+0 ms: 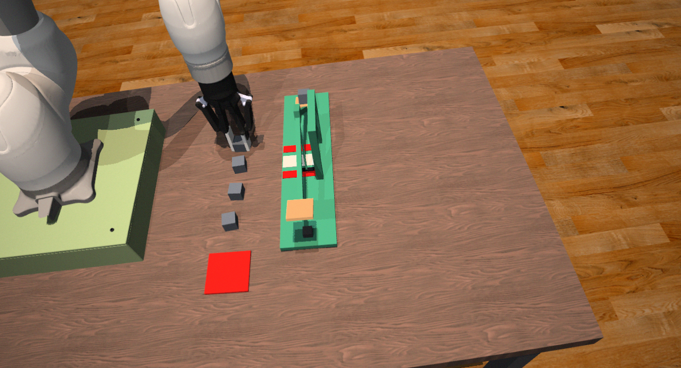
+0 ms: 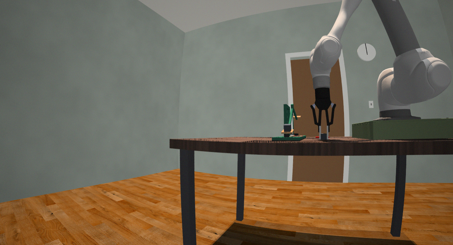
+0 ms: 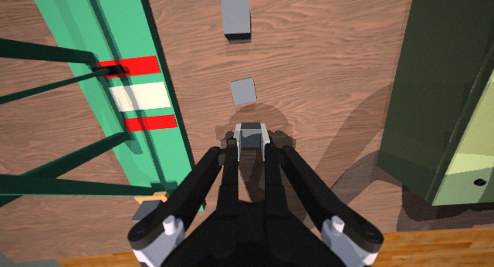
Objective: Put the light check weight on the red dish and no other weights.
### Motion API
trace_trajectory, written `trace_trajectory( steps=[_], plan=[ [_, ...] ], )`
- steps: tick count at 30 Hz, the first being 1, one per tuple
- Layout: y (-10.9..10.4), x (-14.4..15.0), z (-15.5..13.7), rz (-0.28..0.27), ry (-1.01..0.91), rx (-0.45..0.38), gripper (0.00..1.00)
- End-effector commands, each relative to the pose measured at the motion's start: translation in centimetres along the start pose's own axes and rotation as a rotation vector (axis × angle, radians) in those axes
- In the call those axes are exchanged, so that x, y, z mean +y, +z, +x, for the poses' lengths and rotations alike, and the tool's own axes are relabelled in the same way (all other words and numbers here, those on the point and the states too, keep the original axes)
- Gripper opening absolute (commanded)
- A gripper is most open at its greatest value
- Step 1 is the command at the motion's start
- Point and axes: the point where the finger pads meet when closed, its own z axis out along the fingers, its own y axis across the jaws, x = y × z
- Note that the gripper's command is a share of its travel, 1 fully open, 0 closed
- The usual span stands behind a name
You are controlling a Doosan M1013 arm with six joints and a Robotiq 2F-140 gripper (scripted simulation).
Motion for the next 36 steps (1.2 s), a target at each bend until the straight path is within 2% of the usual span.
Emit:
trace_trajectory(
  steps=[1, 7, 13, 15, 22, 36],
  plan=[
    [0.0, 0.0, 0.0, 0.000, 0.000, 0.000, 0.24],
    [-1.0, 0.0, 0.0, 0.000, 0.000, 0.000, 0.24],
    [-3.9, 0.0, 0.0, 0.000, 0.000, 0.000, 0.24],
    [-3.9, 0.0, 0.0, 0.000, 0.000, 0.000, 0.24],
    [-6.7, 0.0, 0.0, 0.000, 0.000, 0.000, 0.24],
    [-7.0, 0.0, 0.0, 0.000, -0.001, 0.000, 0.24]
  ],
)
